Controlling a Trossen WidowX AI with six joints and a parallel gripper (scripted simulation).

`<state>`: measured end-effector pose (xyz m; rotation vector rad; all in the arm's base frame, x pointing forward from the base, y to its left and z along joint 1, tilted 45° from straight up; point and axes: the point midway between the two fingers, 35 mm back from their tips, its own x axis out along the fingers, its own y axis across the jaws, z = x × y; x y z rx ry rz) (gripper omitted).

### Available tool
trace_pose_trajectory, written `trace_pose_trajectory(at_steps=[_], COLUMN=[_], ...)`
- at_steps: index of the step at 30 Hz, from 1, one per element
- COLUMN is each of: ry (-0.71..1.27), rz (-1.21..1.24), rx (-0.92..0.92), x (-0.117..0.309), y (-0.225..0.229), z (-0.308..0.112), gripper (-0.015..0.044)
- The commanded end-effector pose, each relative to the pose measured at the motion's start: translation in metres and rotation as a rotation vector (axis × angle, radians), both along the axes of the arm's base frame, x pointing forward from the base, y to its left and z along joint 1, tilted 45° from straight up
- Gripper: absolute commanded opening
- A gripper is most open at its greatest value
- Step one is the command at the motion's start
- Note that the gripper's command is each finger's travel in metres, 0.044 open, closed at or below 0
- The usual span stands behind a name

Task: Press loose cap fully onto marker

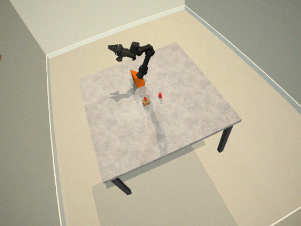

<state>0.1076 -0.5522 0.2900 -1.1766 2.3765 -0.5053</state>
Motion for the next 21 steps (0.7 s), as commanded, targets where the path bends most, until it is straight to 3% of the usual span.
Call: trace_pose_trajectory(at_steps=[1, 6, 14, 21], ry=[-0.008, -0.221, -0.644, -0.97], rz=[0.007, 0.176, 0.329, 0.251], rx=[0.001, 0.065, 0.322, 0.651], x=[0.002, 0.061, 0.153, 0.205], y=[0.0, 0.02, 0.096, 0.197], z=[-0.001, -0.038, -0.107, -0.157], gripper=[0.0374, 0.0248, 0.0248, 0.0248])
